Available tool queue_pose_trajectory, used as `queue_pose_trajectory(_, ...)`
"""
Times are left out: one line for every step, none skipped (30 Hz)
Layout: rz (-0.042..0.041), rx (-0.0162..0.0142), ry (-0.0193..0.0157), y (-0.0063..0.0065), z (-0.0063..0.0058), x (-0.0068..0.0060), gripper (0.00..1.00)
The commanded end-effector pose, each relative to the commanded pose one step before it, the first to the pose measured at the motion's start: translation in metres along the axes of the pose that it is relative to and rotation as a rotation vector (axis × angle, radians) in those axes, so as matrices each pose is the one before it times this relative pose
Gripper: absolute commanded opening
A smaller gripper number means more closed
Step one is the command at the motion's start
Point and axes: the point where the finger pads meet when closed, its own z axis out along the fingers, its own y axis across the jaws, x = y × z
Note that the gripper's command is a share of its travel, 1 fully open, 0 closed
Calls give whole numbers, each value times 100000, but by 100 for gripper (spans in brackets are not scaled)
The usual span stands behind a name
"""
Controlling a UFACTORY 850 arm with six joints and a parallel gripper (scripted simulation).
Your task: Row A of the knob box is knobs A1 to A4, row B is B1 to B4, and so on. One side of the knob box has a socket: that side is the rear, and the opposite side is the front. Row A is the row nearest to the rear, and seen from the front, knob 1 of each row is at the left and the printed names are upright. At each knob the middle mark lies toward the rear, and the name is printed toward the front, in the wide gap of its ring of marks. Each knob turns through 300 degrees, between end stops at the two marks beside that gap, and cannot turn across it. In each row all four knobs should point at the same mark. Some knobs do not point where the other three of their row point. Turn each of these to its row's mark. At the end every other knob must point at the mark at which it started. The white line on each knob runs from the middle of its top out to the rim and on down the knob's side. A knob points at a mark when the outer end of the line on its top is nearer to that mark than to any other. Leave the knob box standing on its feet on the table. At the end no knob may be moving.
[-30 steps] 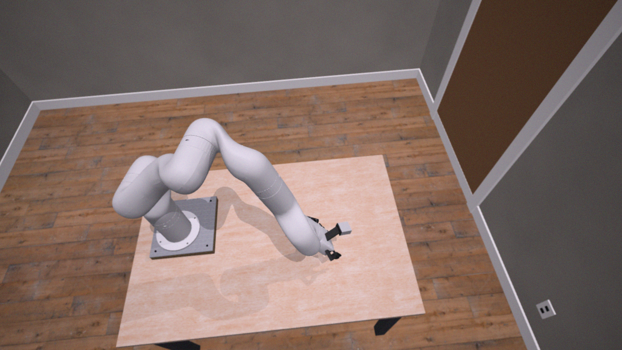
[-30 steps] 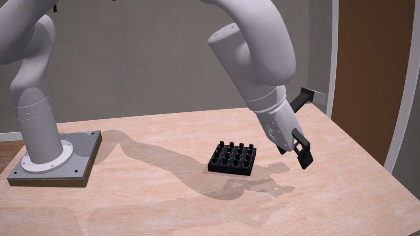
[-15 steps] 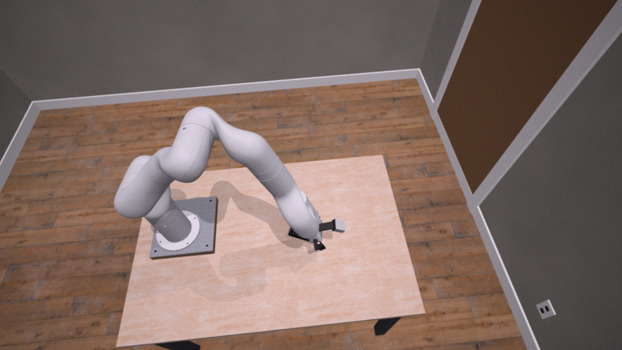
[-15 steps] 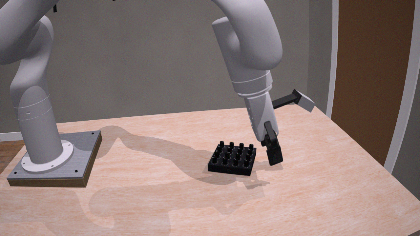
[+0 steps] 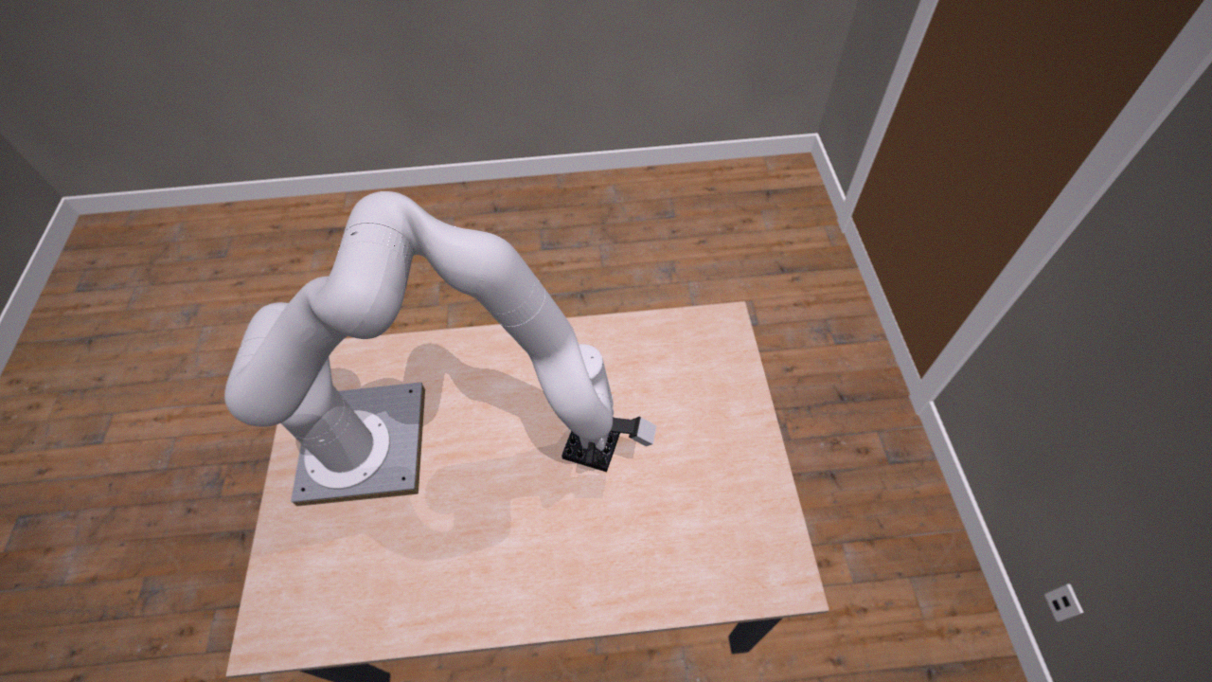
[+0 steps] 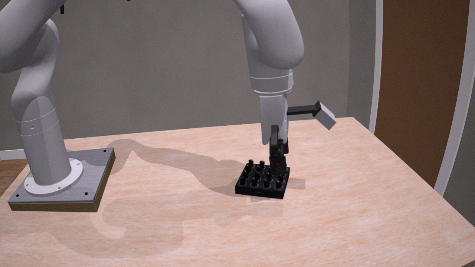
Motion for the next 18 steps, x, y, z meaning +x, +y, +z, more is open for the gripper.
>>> queue_pose_trajectory(6769,1055,-6956,-1157,-552,-1786,100)
queue_pose_trajectory(1976,-72,-1791,-340,-109,-607,100)
queue_pose_trajectory(1421,-52,-1301,-241,-76,-448,100)
queue_pose_trajectory(937,-35,-863,-157,-49,-301,100)
queue_pose_trajectory(538,-20,-498,-89,-27,-175,100)
queue_pose_trajectory(240,-9,-223,-40,-12,-79,100)
queue_pose_trajectory(63,-2,-59,-10,-3,-21,100)
queue_pose_trajectory(7,0,-6,-1,0,-2,100)
queue_pose_trajectory(0,0,0,0,0,0,100)
queue_pose_trajectory(0,0,0,0,0,0,100)
queue_pose_trajectory(0,0,0,0,0,0,100)
queue_pose_trajectory(0,0,0,0,0,0,100)
queue_pose_trajectory(0,0,0,0,0,0,100)
queue_pose_trajectory(0,0,0,0,0,0,100)
queue_pose_trajectory(0,0,0,0,0,0,100)
queue_pose_trajectory(0,0,0,0,0,0,100)
queue_pose_trajectory(0,0,0,0,0,0,100)
queue_pose_trajectory(0,0,0,0,0,0,100)
